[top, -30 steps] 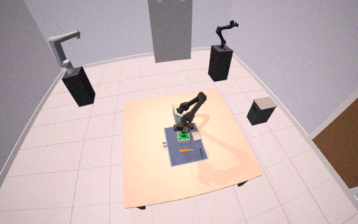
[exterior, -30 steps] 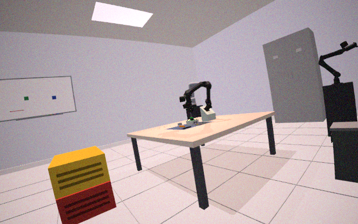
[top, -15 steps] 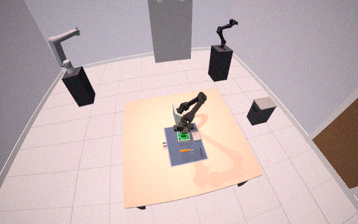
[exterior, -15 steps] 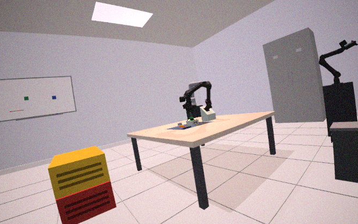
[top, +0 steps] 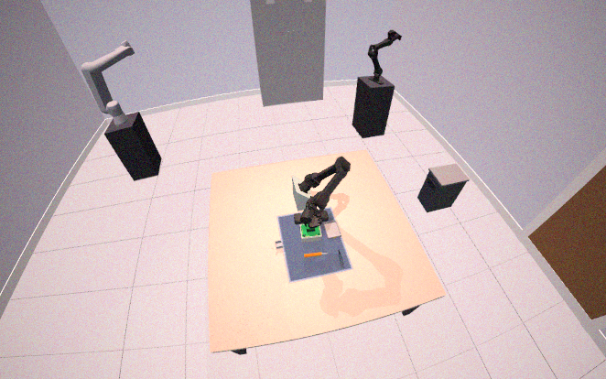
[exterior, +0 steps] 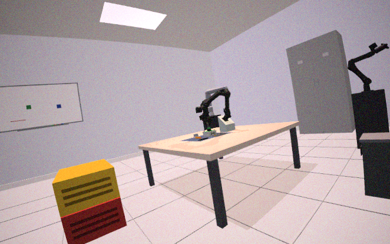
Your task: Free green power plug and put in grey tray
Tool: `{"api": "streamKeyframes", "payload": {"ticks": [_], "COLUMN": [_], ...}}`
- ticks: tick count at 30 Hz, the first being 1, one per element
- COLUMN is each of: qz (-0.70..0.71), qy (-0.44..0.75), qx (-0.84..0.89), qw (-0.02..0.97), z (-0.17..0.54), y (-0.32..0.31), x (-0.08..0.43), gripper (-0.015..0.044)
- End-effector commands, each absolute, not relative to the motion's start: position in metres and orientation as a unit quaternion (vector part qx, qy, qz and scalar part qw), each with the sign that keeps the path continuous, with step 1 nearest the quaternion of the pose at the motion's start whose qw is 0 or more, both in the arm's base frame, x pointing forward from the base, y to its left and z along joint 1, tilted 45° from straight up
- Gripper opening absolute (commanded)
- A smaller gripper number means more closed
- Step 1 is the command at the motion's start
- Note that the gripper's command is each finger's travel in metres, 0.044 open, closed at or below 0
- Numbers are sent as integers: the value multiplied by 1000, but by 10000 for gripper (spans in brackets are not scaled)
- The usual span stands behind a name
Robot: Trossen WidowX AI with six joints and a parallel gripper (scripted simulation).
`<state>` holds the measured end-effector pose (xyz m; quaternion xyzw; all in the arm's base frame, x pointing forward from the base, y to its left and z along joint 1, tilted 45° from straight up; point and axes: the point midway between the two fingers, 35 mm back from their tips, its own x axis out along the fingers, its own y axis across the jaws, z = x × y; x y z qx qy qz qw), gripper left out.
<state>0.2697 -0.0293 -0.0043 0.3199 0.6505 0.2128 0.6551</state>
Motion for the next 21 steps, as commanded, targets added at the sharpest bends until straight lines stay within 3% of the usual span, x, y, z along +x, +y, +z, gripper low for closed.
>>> {"api": "streamKeyframes", "payload": {"ticks": [1, 11, 21], "qz": [212, 212, 212], "qy": [651, 651, 651], "qx": [324, 324, 324], "qw": [652, 652, 652], "z": [-6, -6, -6], "y": [-27, -27, -27], "x": [268, 268, 268], "gripper": [249, 0, 0]}}
